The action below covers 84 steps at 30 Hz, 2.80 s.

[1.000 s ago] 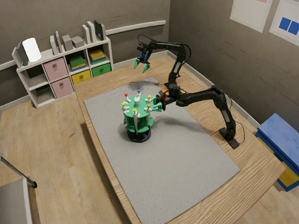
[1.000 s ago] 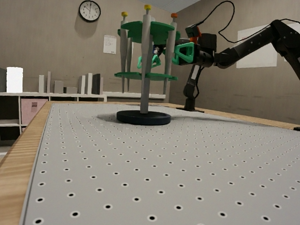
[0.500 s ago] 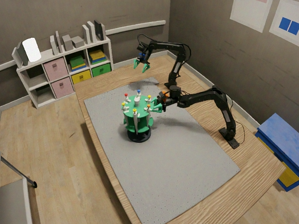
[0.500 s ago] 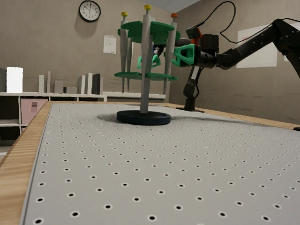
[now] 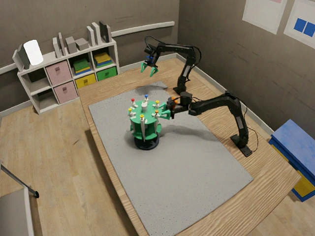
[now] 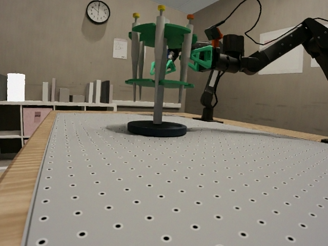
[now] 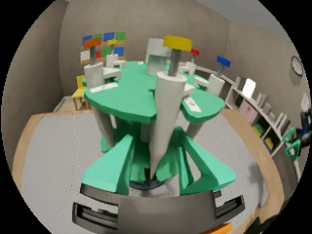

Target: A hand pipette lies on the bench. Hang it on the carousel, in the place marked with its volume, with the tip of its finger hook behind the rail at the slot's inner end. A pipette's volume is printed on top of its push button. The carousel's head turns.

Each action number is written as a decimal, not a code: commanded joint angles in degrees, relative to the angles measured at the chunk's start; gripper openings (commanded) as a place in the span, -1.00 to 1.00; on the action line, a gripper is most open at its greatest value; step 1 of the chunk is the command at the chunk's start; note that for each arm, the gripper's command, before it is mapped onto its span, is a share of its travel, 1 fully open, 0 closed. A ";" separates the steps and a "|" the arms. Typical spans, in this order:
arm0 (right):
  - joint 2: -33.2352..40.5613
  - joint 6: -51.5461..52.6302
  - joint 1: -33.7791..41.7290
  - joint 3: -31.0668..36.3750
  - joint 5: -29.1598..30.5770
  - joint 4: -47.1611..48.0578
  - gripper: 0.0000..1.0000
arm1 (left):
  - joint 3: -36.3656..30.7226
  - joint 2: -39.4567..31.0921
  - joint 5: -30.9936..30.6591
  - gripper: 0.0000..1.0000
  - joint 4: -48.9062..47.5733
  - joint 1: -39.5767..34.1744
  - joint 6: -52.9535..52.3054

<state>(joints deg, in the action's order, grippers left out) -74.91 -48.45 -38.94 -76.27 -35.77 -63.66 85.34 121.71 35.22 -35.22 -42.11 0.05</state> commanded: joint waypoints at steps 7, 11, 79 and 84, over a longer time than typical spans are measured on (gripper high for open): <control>-0.56 -0.60 -0.64 -0.58 -1.34 0.52 1.00 | 1.97 -2.05 -0.46 0.00 -0.37 0.18 -0.23; -0.56 -0.60 -0.64 -0.58 -1.34 0.52 1.00 | 1.97 -2.05 -0.46 0.00 -0.37 0.18 -0.23; -0.56 -0.60 -0.64 -0.58 -1.34 0.52 1.00 | -2.75 -5.06 -14.63 0.00 -2.47 3.82 -0.19; -0.56 -0.60 -0.64 -0.58 -1.34 0.52 1.00 | -2.75 -5.06 -14.63 0.00 -2.47 3.82 -0.19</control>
<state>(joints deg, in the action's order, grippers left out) -74.91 -48.45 -38.94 -76.27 -35.77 -63.66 80.77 118.74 20.86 -36.84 -38.46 0.05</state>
